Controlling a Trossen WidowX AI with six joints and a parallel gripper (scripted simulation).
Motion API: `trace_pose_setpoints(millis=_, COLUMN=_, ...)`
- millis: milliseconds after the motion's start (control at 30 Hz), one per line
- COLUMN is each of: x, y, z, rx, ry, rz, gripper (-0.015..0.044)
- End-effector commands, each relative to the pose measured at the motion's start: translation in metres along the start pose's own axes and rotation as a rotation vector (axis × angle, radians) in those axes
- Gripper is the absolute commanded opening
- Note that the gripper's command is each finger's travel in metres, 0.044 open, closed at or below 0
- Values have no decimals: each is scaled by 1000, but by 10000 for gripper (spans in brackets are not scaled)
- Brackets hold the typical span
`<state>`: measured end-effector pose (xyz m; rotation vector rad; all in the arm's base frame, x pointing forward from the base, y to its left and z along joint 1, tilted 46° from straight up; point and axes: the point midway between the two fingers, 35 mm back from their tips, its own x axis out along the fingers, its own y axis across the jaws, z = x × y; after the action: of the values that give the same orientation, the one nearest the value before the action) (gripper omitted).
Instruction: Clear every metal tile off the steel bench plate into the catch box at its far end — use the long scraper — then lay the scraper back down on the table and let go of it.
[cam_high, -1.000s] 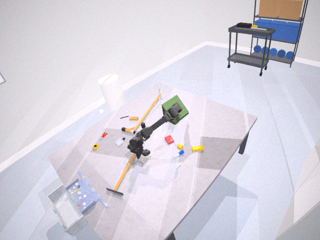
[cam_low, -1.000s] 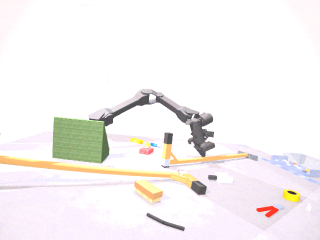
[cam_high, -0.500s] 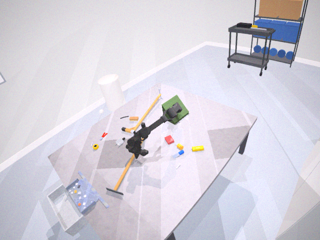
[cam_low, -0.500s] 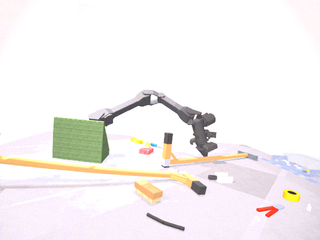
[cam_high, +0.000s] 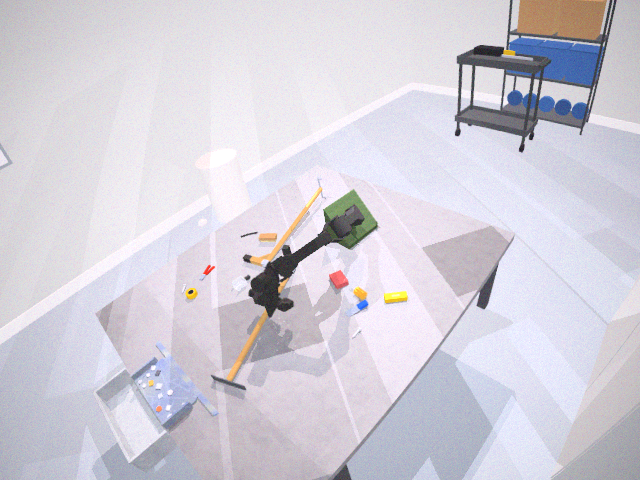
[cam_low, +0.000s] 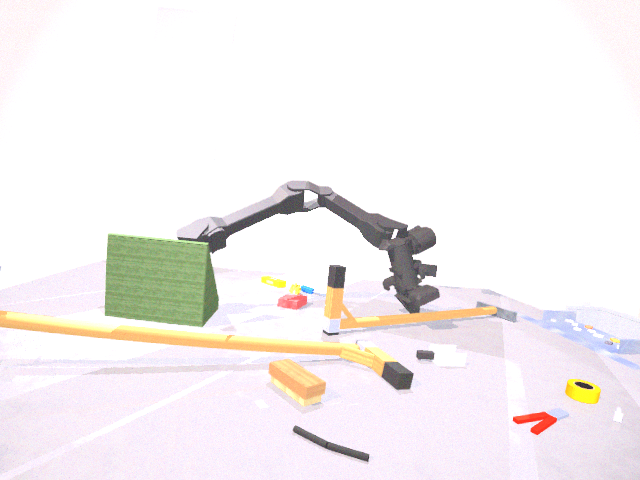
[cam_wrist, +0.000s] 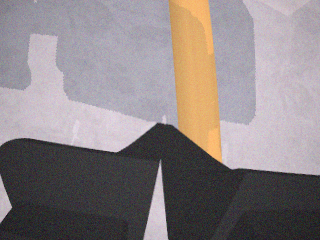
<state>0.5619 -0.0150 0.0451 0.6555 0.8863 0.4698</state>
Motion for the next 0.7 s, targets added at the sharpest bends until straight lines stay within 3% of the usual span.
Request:
trace_pose_setpoints(millis=0, x=1, y=-7, z=2, rx=-4, ry=-2, rz=-1, gripper=0)
trace_pose_setpoints(millis=667, x=3, y=-26, z=6, rx=-5, ry=-2, rz=-2, gripper=0)
